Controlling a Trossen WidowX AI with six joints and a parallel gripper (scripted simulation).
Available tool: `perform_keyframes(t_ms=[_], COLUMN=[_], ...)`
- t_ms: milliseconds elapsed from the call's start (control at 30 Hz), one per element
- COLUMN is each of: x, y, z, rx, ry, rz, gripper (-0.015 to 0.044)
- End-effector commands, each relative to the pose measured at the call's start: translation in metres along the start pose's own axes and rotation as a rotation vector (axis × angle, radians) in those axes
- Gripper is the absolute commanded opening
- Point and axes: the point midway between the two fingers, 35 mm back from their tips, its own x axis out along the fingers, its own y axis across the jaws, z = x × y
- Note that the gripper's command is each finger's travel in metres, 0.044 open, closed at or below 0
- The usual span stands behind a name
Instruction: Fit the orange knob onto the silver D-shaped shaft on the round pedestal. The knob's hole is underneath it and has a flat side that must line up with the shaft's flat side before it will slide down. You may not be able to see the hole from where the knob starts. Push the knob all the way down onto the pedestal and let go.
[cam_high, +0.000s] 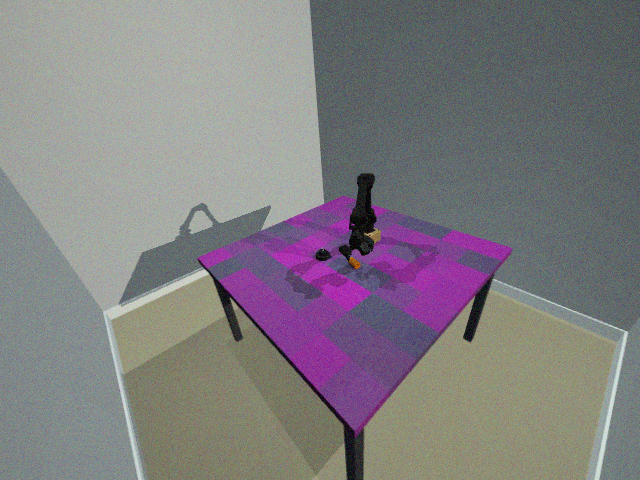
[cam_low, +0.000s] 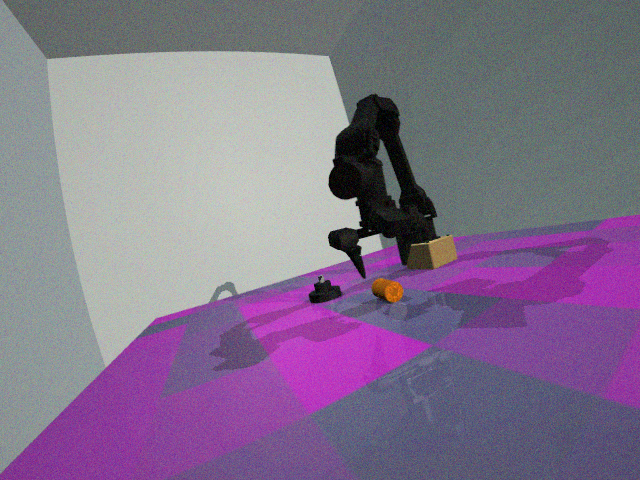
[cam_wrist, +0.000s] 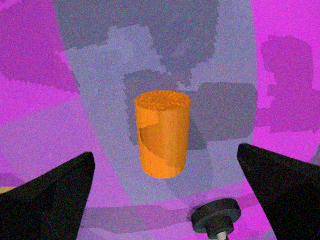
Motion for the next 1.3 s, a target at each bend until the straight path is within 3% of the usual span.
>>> perform_keyframes(t_ms=[0, 967, 1200, 1267], x=[0.007, 0.049, 0.049, 0.049], y=[0.001, 0.000, 0.000, 0.000], z=[0.000, 0.006, 0.006, 0.006], rx=[-0.007, -0.007, -0.007, -0.007], ry=[0.010, 0.010, 0.010, 0.010], rz=[0.003, 0.003, 0.003, 0.003], gripper=[0.0440, 0.0440, 0.0256, 0.0240])
